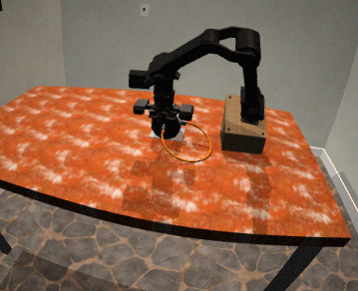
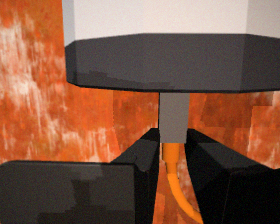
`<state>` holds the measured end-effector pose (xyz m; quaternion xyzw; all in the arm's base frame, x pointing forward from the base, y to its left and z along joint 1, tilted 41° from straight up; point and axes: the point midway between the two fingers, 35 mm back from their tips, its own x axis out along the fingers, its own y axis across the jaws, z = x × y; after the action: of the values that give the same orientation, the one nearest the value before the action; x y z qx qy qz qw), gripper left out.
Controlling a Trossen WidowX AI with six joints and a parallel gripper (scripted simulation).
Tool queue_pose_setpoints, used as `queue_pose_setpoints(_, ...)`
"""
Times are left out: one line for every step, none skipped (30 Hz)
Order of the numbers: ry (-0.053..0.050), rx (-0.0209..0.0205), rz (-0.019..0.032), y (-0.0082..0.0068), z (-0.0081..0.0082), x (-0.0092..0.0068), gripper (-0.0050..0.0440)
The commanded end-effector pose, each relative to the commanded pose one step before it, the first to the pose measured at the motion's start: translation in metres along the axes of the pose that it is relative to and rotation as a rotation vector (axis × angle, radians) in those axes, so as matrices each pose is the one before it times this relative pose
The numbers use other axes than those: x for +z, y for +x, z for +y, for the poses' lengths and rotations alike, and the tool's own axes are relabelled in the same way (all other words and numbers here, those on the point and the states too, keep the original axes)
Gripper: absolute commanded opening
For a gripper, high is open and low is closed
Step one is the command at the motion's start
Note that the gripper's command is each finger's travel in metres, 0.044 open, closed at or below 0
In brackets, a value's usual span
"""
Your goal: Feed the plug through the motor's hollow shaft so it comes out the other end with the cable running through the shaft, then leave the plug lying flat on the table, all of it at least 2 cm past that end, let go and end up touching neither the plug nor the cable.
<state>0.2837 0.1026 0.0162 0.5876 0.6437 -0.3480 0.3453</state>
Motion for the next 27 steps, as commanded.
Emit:
queue_pose_setpoints(0.0050,-0.00297,-0.01024,0.00139,-0.00070,0.00501,0.0000)
queue_pose_setpoints(0.0000,0.00000,0.00000,0.00002,0.00000,0.00013,0.0000)
queue_pose_setpoints(0.0000,0.00000,0.00000,0.00002,0.00000,0.00013,0.0000)
queue_pose_setpoints(0.0000,0.00000,0.00000,0.00002,0.00000,0.00013,0.0000)
queue_pose_setpoints(0.0000,0.00000,0.00000,0.00000,0.00000,0.00000,0.0000)
queue_pose_setpoints(0.0000,0.00000,0.00000,0.00000,0.00000,0.00000,0.0000)
queue_pose_setpoints(0.0000,0.00000,0.00000,0.00002,0.00000,0.00013,0.0000)
queue_pose_setpoints(0.0000,0.00000,0.00000,0.00002,0.00000,0.00013,0.0000)
queue_pose_setpoints(0.0000,0.00000,0.00000,0.00002,0.00000,0.00013,0.0000)
queue_pose_setpoints(0.0000,0.00000,0.00000,0.00002,0.00000,0.00013,0.0000)
queue_pose_setpoints(0.0000,0.00000,0.00000,0.00002,0.00000,0.00013,0.0000)
queue_pose_setpoints(0.0000,0.00000,0.00000,0.00002,0.00000,0.00013,0.0000)
queue_pose_setpoints(0.0000,0.00000,0.00000,0.00002,0.00000,0.00013,0.0000)
queue_pose_setpoints(0.0000,0.00000,0.00000,0.00002,0.00000,0.00013,0.0000)
queue_pose_setpoints(0.0000,0.00000,0.00000,0.00002,0.00000,0.00013,0.0000)
queue_pose_setpoints(0.0000,0.00000,0.00000,0.00002,0.00000,0.00013,0.0000)
queue_pose_setpoints(0.0000,0.00000,0.00000,0.00002,0.00000,0.00013,0.0000)
queue_pose_setpoints(0.0000,0.00000,0.00000,0.00002,0.00000,0.00013,0.0000)
queue_pose_setpoints(0.0000,0.00000,0.00000,0.00002,0.00000,0.00013,0.0000)
queue_pose_setpoints(0.0000,0.00000,0.00000,0.00002,0.00000,0.00013,0.0000)
queue_pose_setpoints(0.0000,0.00000,0.00000,0.00002,0.00000,0.00013,0.0000)
queue_pose_setpoints(0.0000,0.00000,0.00000,0.00000,0.00000,0.00000,0.0000)
queue_pose_setpoints(0.0000,0.00000,0.00000,0.00000,0.00000,0.00000,0.0000)
queue_pose_setpoints(0.0000,0.00000,0.00000,0.00002,0.00000,0.00013,0.0000)
queue_pose_setpoints(0.0000,0.00000,0.00000,0.00002,0.00000,0.00013,0.0000)
queue_pose_setpoints(0.0000,0.00000,0.00000,0.00002,0.00000,0.00013,0.0000)
queue_pose_setpoints(0.0000,0.00000,0.00000,0.00002,0.00000,0.00013,0.0000)
